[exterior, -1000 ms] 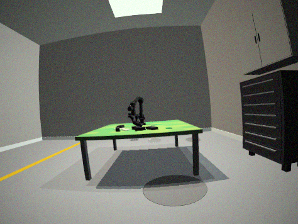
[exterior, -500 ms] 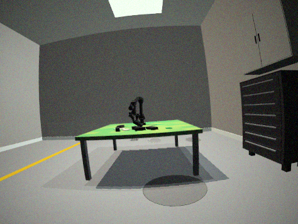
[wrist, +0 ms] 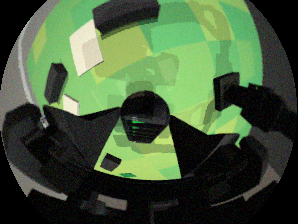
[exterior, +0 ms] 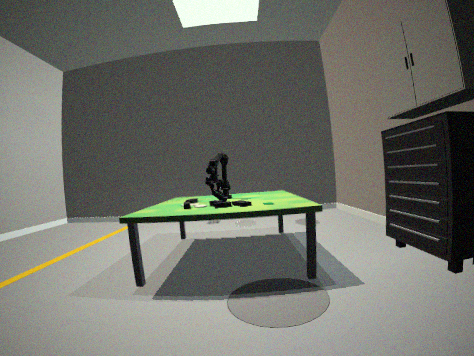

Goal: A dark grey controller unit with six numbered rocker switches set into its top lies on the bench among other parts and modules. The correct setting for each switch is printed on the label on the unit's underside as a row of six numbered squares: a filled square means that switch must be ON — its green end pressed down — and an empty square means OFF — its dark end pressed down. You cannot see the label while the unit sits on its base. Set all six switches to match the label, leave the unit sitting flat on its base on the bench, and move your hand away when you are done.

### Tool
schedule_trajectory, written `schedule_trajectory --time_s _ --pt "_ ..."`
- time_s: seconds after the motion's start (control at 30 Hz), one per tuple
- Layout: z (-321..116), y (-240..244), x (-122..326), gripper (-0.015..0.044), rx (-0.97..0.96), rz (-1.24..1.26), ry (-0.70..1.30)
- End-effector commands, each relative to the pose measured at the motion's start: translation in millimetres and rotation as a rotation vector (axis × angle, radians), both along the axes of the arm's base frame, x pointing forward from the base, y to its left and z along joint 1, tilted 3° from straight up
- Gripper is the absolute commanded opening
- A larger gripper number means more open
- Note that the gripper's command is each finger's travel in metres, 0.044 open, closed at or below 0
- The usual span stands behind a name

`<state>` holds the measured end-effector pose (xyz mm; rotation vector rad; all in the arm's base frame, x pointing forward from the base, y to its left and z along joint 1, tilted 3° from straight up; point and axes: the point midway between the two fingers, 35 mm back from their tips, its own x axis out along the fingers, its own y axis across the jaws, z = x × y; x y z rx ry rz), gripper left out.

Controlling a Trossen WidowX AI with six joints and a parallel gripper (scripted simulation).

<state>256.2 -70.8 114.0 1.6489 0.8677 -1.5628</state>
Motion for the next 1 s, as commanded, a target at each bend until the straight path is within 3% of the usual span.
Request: schedule_trajectory --time_s 0.0,0.97 --pt "4.4 5.7 5.6 0.0336 0.003 0.005 -0.012" --pt "18.2 23.3 15.7 0.0336 -0.047 0.003 0.019"
